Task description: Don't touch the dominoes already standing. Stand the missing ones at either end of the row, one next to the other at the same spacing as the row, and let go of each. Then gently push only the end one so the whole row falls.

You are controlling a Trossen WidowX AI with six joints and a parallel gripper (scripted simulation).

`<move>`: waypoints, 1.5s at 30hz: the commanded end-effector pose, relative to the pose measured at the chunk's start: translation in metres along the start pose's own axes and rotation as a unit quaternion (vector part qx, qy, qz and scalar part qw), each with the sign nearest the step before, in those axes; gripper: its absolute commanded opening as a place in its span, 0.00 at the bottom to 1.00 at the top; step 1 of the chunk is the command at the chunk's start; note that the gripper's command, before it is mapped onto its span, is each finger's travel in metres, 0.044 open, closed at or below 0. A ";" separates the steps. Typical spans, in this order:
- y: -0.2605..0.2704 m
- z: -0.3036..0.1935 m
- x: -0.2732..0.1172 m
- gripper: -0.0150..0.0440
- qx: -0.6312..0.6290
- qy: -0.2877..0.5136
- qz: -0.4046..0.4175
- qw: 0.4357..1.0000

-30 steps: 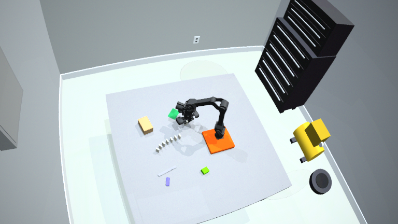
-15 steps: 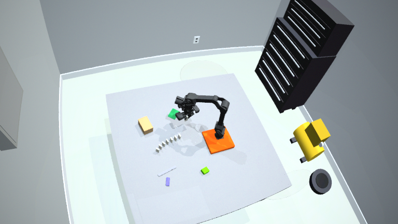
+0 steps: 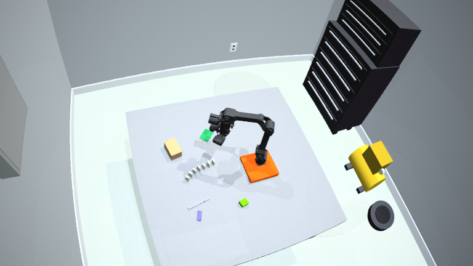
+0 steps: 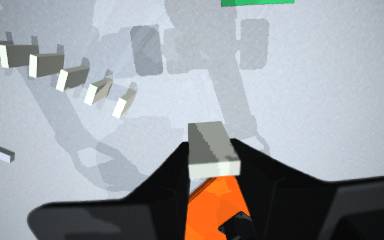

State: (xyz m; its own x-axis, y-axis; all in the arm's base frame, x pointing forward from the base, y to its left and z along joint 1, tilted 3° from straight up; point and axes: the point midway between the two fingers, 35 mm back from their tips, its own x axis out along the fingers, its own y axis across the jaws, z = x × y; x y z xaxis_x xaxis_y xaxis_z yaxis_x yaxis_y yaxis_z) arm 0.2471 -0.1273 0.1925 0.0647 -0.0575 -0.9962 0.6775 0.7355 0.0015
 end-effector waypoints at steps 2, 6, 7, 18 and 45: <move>0.047 -0.015 0.000 0.44 -0.332 0.002 -0.001 0.943; 0.069 -0.025 0.000 0.44 -0.479 0.002 0.000 0.878; 0.069 -0.025 0.000 0.44 -0.479 0.002 0.000 0.878; 0.069 -0.024 0.003 0.44 -0.479 0.002 0.000 0.878; 0.070 -0.023 0.120 0.44 -0.479 0.002 0.000 0.878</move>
State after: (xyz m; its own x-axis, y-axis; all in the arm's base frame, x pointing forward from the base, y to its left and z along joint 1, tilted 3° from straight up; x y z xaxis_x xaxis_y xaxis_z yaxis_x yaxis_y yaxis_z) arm 0.2874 -0.0663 0.0839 0.0708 -0.0553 -0.9960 -0.2440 0.9672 -0.0710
